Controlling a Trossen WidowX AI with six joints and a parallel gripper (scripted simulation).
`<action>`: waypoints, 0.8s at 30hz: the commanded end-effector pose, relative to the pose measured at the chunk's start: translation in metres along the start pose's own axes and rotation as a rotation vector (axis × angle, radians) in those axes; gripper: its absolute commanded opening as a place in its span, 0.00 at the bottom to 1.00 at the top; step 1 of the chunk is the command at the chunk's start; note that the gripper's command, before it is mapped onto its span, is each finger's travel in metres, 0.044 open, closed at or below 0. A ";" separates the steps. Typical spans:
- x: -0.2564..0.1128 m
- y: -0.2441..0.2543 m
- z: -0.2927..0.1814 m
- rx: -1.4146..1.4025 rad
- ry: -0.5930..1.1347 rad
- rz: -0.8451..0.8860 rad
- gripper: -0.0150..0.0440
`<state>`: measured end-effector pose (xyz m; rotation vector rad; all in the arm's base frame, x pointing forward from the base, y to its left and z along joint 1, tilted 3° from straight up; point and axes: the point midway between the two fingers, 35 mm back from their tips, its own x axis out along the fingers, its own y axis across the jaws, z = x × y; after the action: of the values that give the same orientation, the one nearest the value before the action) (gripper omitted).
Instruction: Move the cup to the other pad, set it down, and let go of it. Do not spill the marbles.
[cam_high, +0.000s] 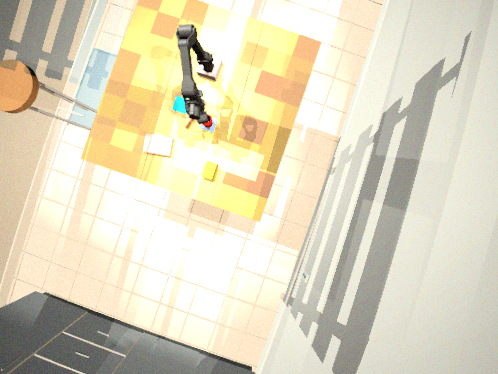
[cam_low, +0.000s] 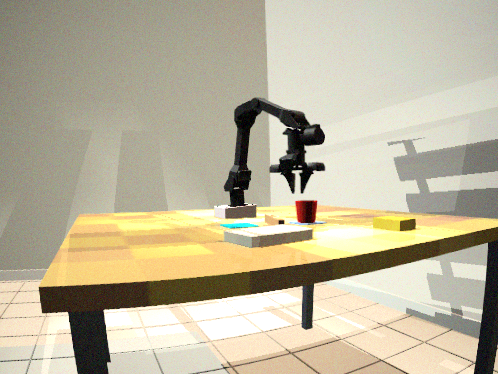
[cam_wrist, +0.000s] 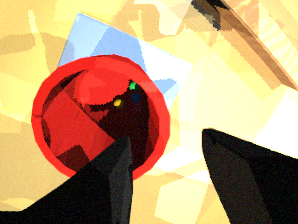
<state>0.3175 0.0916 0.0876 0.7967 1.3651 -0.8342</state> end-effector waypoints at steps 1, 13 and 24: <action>0.007 0.001 0.000 0.007 -0.002 -0.007 0.50; 0.027 0.002 0.000 0.007 -0.002 -0.007 0.50; 0.045 0.001 -0.001 0.007 -0.002 -0.007 0.50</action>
<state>0.3222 0.0925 0.0509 0.8036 1.3580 -0.8304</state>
